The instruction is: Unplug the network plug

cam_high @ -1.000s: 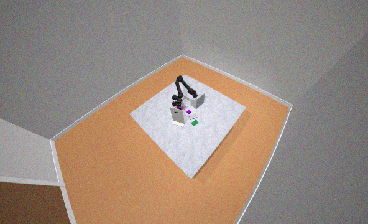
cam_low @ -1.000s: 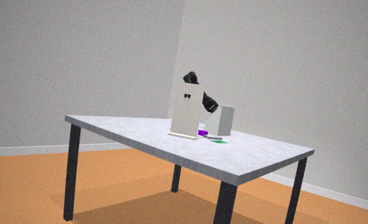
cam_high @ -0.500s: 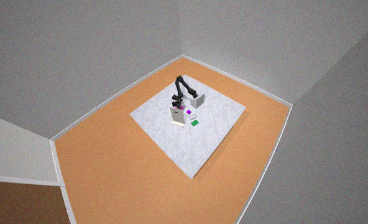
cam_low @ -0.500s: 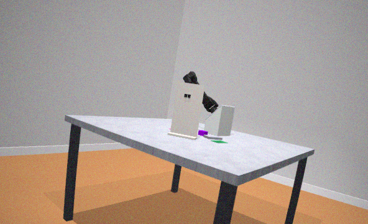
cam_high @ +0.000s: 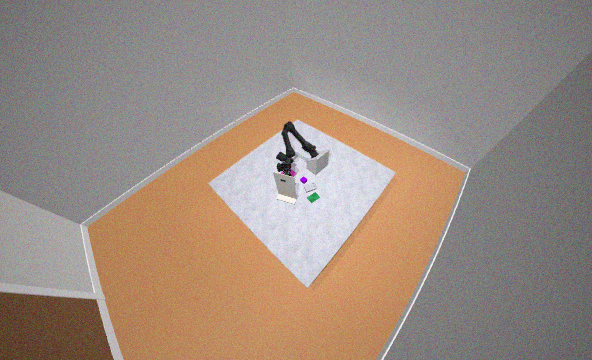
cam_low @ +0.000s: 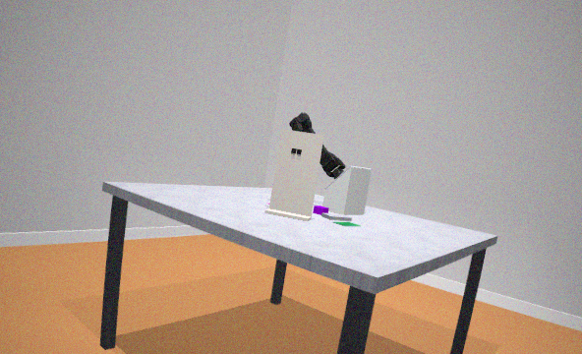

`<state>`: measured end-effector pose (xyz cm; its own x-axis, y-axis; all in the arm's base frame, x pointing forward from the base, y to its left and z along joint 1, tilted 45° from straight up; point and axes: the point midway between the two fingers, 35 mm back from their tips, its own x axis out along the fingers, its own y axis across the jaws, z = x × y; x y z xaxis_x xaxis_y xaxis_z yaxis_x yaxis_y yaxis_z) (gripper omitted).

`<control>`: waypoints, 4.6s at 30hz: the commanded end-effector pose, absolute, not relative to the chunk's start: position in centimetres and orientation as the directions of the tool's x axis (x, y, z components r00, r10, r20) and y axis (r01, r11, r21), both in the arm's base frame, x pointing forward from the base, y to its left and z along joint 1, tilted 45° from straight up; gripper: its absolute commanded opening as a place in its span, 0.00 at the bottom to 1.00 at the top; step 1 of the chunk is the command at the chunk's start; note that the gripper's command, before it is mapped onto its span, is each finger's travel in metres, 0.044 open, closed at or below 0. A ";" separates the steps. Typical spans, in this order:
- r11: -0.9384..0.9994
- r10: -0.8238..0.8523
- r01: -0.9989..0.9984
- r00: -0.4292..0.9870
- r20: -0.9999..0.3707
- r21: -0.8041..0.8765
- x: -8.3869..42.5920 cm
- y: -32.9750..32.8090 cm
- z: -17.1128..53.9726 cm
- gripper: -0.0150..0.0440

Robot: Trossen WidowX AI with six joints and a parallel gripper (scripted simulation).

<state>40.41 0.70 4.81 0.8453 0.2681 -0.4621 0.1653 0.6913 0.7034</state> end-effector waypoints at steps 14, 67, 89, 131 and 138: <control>0.690 0.264 0.169 0.847 -0.462 0.704 39.6 0.6 5.1 0.25; 0.690 0.264 0.170 0.846 -0.464 0.704 37.2 0.1 6.1 0.25; 0.690 0.264 0.171 0.846 -0.464 0.703 36.2 -0.1 6.6 0.25; 0.690 0.264 0.171 0.845 -0.465 0.703 34.6 -0.5 7.4 0.25; 0.689 0.261 0.174 0.846 -0.465 0.704 34.6 -0.3 7.7 0.25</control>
